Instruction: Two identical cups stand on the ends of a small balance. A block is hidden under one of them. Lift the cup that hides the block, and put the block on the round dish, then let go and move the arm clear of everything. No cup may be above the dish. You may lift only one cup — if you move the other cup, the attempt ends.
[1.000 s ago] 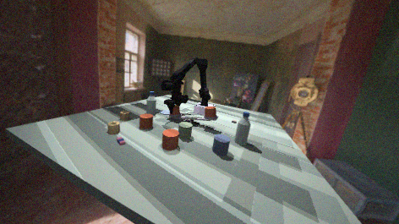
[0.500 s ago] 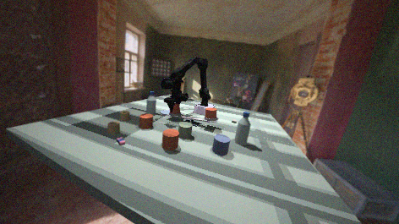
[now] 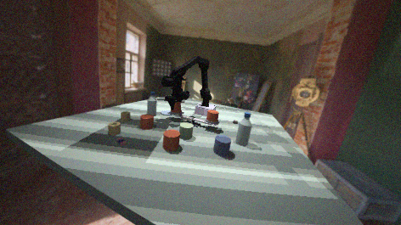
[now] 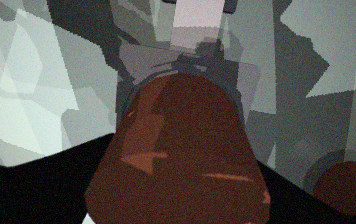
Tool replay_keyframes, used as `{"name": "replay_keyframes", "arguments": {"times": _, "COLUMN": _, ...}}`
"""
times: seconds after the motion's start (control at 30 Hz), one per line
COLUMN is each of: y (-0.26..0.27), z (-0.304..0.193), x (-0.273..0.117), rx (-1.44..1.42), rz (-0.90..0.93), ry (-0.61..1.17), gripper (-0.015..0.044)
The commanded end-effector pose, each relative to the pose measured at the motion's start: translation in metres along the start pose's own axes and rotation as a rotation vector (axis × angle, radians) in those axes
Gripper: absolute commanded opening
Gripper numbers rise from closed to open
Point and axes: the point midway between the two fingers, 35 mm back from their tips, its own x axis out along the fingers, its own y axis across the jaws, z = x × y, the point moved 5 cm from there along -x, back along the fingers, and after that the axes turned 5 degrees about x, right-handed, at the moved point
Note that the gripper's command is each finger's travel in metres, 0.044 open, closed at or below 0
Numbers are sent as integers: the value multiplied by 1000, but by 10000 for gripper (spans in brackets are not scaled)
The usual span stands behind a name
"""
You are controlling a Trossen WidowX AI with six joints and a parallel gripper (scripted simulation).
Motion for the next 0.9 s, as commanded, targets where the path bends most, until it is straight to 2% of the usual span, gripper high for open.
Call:
{"name": "replay_keyframes", "arguments": {"times": 0.0, "y": -3, "z": -1, "x": -7, "rx": -5, "rz": -13, "ry": 4, "gripper": 0}}
{"name": "replay_keyframes", "arguments": {"times": 0.87, "y": -4, "z": -1, "x": -40, "rx": -5, "rz": -13, "ry": 4, "gripper": 0}}
